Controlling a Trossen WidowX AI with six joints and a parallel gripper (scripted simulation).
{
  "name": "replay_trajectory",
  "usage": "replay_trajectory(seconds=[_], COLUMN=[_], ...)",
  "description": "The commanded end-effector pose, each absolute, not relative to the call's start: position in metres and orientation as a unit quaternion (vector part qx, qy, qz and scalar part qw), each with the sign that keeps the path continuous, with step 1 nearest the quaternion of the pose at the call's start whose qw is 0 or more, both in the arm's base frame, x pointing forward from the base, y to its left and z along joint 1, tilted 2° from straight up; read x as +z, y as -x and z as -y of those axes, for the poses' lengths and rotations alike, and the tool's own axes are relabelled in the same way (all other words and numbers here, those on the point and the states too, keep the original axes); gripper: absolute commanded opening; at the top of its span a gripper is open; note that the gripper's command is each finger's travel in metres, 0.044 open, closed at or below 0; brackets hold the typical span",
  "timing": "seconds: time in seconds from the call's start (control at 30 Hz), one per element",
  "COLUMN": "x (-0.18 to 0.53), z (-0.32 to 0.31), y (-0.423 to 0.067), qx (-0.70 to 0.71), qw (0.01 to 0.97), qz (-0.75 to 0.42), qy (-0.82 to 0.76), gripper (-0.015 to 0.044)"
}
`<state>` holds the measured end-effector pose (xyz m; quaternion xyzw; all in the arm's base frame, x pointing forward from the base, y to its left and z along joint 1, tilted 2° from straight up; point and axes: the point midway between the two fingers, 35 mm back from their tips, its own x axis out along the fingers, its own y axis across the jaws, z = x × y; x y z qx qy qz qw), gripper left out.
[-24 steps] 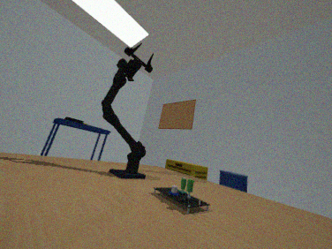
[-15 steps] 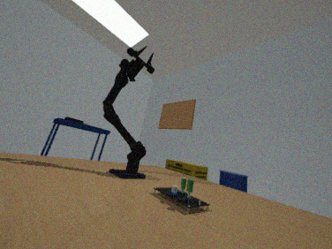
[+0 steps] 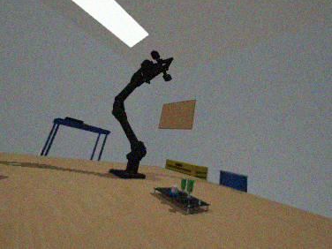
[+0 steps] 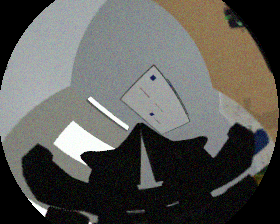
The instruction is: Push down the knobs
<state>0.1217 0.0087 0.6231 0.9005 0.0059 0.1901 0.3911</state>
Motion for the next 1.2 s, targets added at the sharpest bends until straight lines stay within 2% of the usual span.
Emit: replay_trajectory(seconds=[0.0, 0.67, 1.17], x=[0.604, 0.477, 0.343], z=[-0.033, -0.094, -0.089], y=[-0.150, -0.273, -0.338], qx=[0.152, -0.046, -0.218], qw=[0.445, 0.629, 0.666], qz=[-0.025, -0.143, -0.274], qy=[-0.882, -0.762, -0.658], gripper=[0.0000, 0.0000, 0.0000])
